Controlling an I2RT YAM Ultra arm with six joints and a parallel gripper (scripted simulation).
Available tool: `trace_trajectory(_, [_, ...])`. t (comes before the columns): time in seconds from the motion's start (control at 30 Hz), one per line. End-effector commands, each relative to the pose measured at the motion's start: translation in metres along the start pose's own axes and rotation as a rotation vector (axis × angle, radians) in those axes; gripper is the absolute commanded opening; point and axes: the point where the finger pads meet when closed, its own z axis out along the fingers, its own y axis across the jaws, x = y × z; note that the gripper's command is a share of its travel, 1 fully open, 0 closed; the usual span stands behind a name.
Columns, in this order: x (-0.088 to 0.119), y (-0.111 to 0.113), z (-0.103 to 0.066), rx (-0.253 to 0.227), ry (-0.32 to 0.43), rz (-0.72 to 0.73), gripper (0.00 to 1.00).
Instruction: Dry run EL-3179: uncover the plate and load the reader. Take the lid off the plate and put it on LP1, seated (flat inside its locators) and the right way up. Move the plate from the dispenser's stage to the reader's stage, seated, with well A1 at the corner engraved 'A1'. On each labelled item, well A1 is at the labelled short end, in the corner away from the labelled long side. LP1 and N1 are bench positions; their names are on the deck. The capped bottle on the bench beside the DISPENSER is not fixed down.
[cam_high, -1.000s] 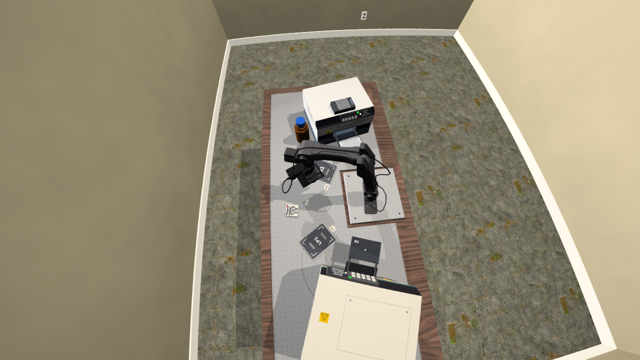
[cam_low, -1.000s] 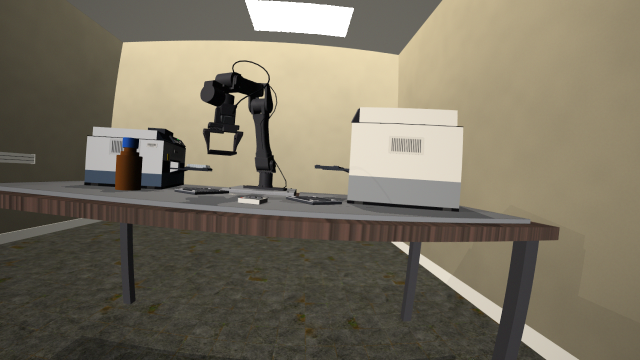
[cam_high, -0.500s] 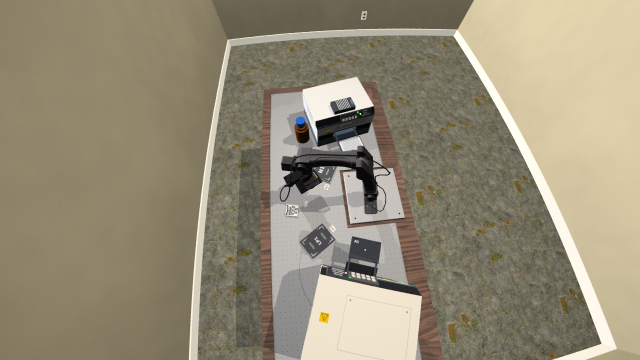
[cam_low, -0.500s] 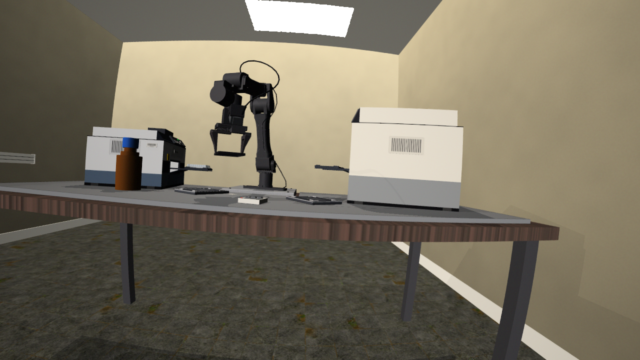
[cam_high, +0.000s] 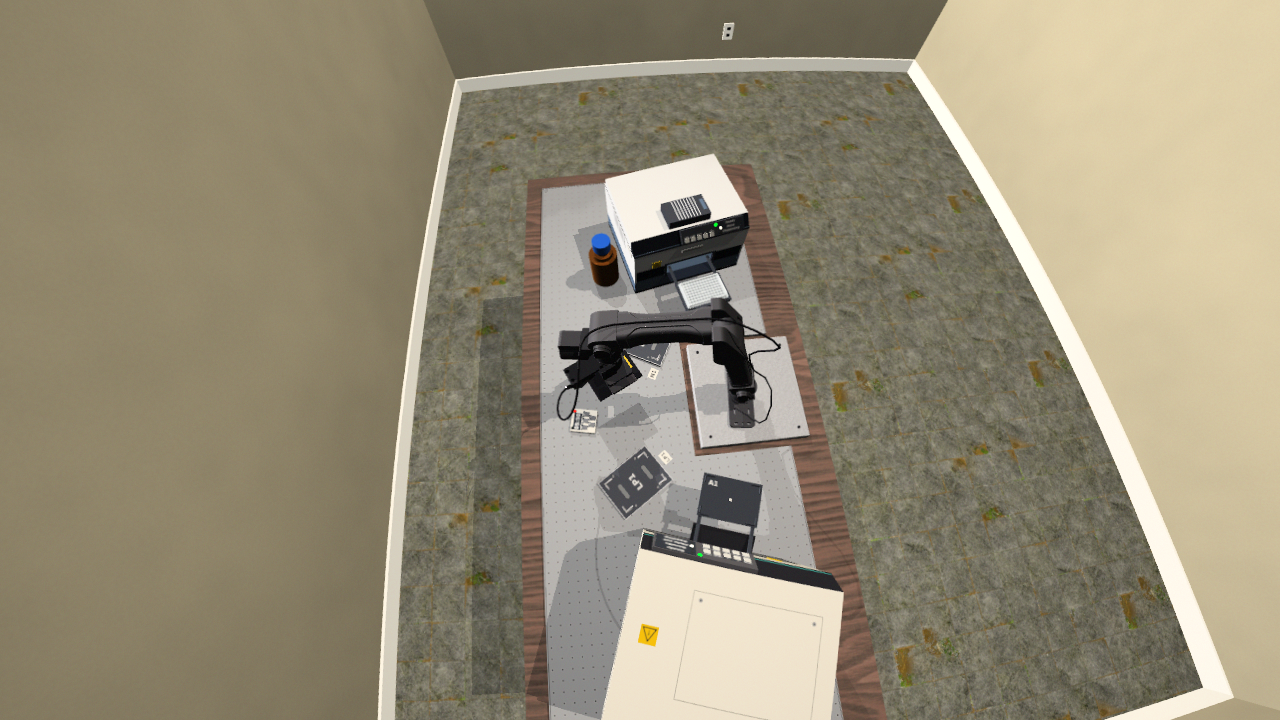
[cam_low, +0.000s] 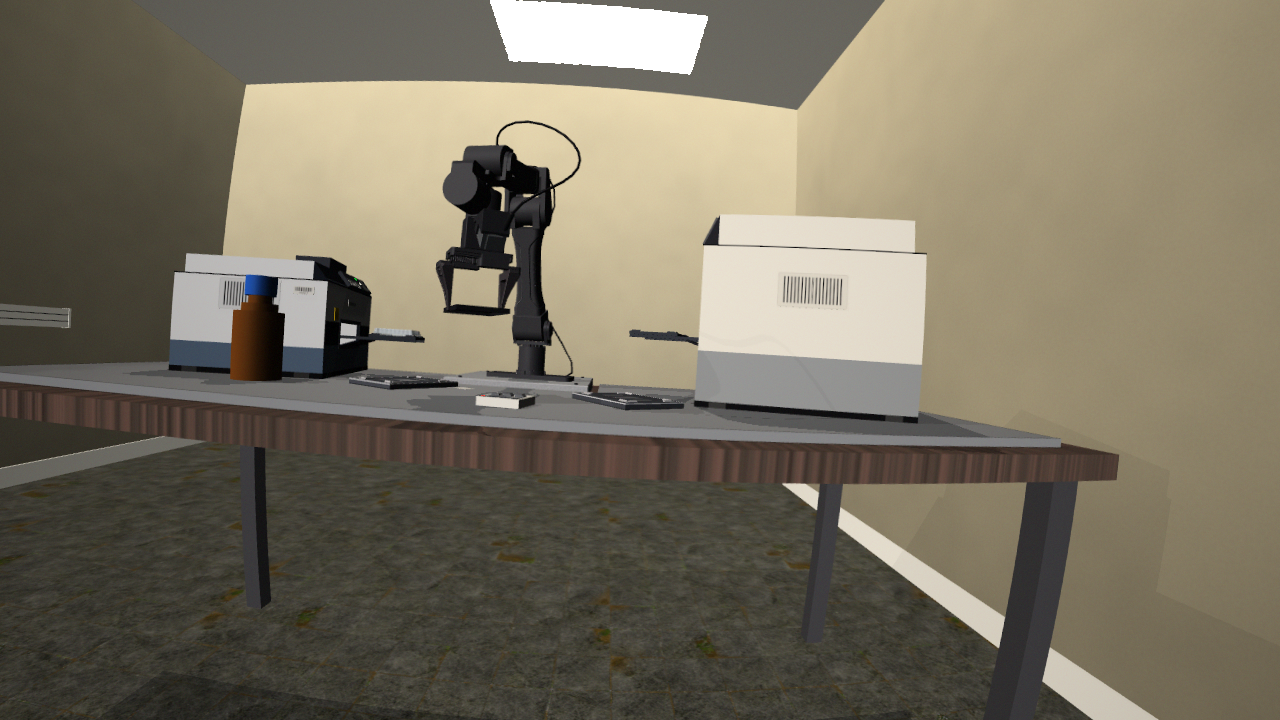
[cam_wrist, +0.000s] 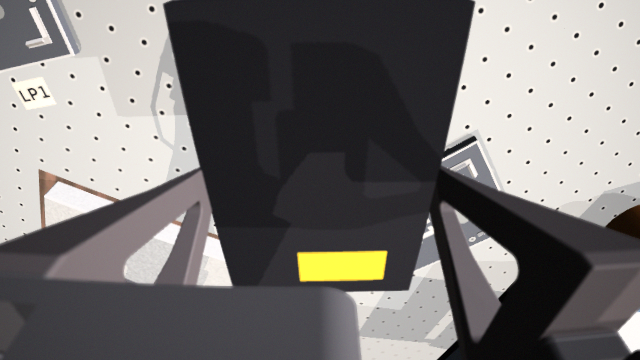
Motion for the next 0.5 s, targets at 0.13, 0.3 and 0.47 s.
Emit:
trace_trajectory(0.13, [-0.025,0.013,-0.011,0.023,-0.055,-0.006,0.85])
trace_trajectory(0.3, [-0.033,0.024,-0.004,0.015,-0.043,-0.006,0.85])
trace_trajectory(0.47, [-0.037,0.031,-0.007,0.018,-0.05,-0.018,0.85])
